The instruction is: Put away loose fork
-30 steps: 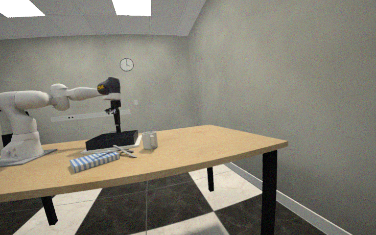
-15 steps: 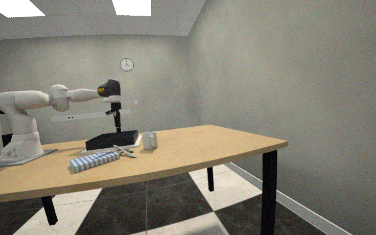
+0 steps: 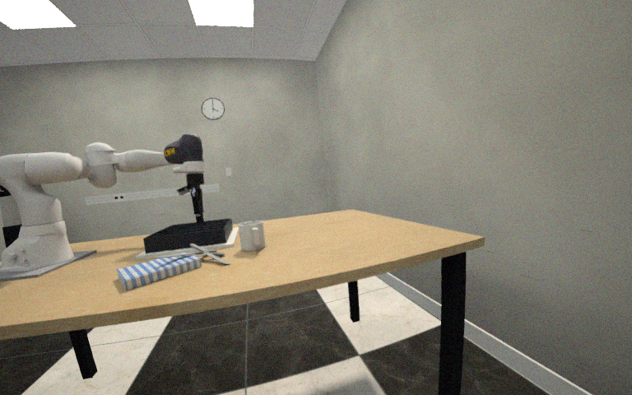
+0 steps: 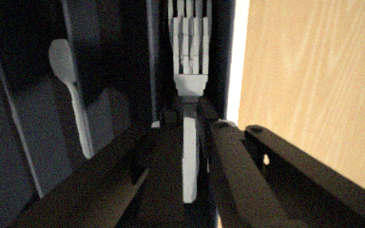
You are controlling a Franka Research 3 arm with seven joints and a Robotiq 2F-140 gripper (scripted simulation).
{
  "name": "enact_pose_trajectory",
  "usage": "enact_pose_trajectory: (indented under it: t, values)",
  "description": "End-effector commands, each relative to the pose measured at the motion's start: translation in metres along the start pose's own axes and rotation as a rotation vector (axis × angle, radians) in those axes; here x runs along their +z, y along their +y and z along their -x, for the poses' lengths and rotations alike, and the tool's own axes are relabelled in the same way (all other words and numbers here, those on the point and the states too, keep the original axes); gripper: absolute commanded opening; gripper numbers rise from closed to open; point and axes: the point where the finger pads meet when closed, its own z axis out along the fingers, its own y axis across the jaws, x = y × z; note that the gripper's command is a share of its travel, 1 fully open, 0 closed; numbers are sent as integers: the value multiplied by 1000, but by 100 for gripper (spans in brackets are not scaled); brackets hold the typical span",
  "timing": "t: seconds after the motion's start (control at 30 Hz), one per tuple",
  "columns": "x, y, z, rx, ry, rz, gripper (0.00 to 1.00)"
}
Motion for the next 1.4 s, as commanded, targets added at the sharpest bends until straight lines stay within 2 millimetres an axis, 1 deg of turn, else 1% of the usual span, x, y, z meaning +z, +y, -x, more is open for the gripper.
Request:
enact_pose_trajectory:
  t: [0.0, 0.67, 1.37]
  values:
    - [1, -1, 1, -5, -4, -2, 12]
    - [1, -1, 1, -5, -4, -2, 12]
    - [8, -1, 1, -5, -4, -2, 12]
